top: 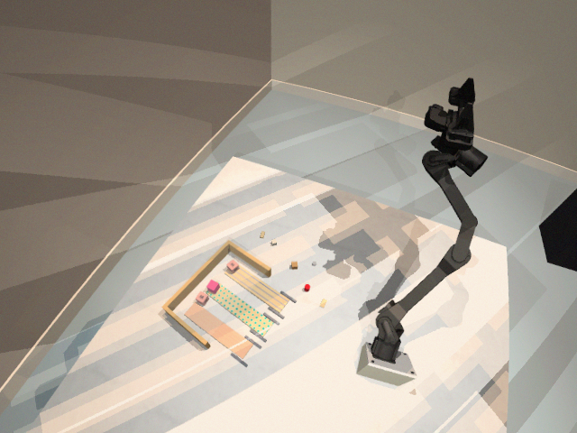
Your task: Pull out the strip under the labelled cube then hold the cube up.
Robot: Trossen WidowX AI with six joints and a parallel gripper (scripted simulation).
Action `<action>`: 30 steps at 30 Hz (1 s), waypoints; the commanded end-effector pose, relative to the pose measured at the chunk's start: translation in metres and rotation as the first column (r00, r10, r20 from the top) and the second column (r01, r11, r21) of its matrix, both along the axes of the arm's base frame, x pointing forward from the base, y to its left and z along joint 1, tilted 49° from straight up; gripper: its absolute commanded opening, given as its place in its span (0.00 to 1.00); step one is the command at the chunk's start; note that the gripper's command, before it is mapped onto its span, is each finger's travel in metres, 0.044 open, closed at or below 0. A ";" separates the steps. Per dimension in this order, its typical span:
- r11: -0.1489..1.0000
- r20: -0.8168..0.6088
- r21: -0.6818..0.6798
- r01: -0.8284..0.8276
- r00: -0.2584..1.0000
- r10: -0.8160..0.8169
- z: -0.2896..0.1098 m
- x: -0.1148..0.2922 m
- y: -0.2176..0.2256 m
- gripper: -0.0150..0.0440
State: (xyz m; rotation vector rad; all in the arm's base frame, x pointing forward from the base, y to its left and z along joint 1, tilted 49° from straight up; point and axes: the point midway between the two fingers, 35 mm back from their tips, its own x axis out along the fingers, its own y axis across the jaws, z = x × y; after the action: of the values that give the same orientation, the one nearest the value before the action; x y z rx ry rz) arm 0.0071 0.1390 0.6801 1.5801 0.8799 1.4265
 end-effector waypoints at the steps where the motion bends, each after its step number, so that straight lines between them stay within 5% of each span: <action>1: 1.000 -0.012 0.009 -0.009 1.000 0.009 0.001 0.001 -0.001 0.93; 7: 0.921 -0.326 0.322 -0.219 0.888 0.324 0.018 0.052 -0.035 0.93; 14: 0.645 -0.476 0.724 -0.244 0.501 0.723 0.014 0.142 -0.071 0.93; 22: 0.251 -0.252 0.967 0.054 0.015 0.968 -0.039 0.256 -0.086 0.93; 30: -0.048 0.150 0.892 0.450 -0.193 0.970 -0.128 0.343 -0.076 0.93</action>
State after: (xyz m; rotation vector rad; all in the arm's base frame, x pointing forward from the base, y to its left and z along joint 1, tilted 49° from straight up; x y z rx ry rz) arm 0.3122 0.0561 0.5984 3.7490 2.1666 1.1962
